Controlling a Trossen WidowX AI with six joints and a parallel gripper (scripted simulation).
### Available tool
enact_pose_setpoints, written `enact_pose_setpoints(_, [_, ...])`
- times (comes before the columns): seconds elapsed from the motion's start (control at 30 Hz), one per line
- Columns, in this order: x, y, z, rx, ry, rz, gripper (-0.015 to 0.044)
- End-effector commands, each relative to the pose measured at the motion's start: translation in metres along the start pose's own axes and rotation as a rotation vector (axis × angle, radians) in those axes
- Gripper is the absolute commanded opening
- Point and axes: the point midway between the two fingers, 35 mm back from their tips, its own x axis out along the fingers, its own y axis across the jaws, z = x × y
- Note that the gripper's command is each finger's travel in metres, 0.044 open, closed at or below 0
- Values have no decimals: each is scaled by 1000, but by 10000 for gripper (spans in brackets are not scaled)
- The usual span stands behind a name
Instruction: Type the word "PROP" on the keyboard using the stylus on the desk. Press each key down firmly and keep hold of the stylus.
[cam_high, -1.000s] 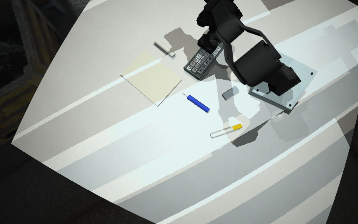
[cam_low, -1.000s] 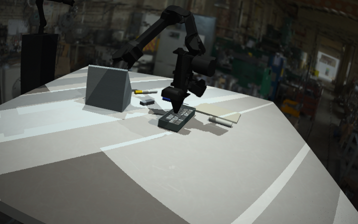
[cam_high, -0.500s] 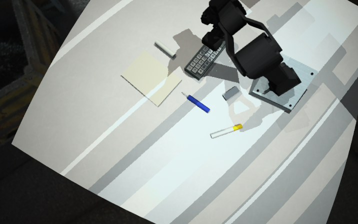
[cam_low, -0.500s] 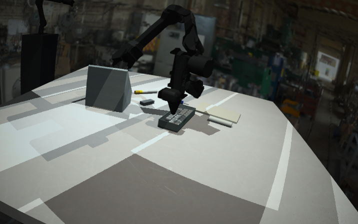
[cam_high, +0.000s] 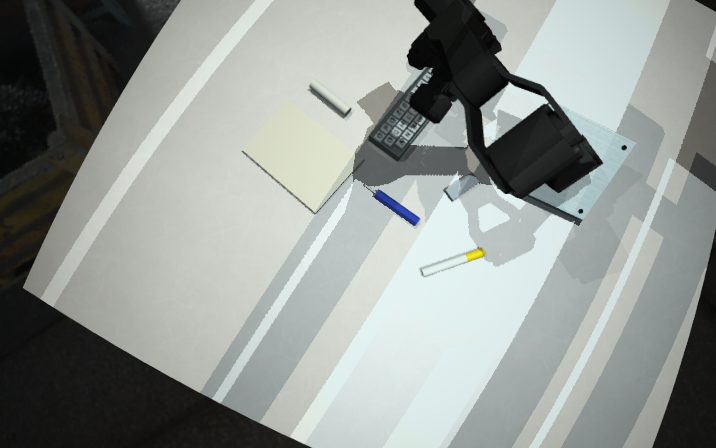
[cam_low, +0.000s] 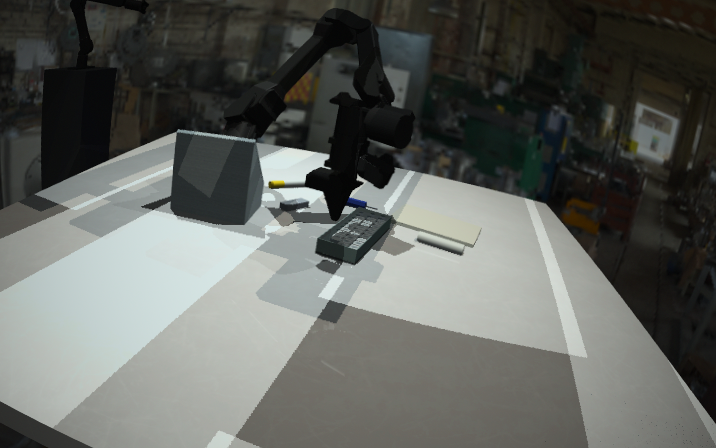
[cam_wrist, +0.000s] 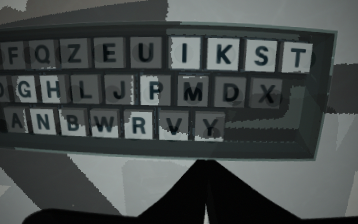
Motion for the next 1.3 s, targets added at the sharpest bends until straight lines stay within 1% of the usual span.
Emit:
enact_pose_setpoints(0.0, [0, 4, 0, 3, -3, 4, 0])
enact_pose_setpoints(0.07, [-1, 25, 3, 4, -4, 1, 0])
enact_pose_setpoints(0.17, [0, 72, 1, 3, -3, 6, 0])
enact_pose_setpoints(0.23, [0, 83, 0, 3, -1, 10, 0])
enact_pose_setpoints(0.7, [0, 83, 0, 3, -1, 10, 0])
enact_pose_setpoints(0.77, [-10, 83, 1, 3, -2, 8, 0])
enact_pose_setpoints(0.87, [-50, 82, 1, 3, -2, 6, 0])
enact_pose_setpoints(0.9, [-58, 82, 0, 3, -2, 6, 0])
enact_pose_setpoints(1.07, [-60, 82, 0, 3, -2, 7, 0])
enact_pose_setpoints(1.17, [-54, 82, 3, 5, -14, 11, 0])
enact_pose_setpoints(1.27, [-54, 82, 2, 3, -8, 11, 0])
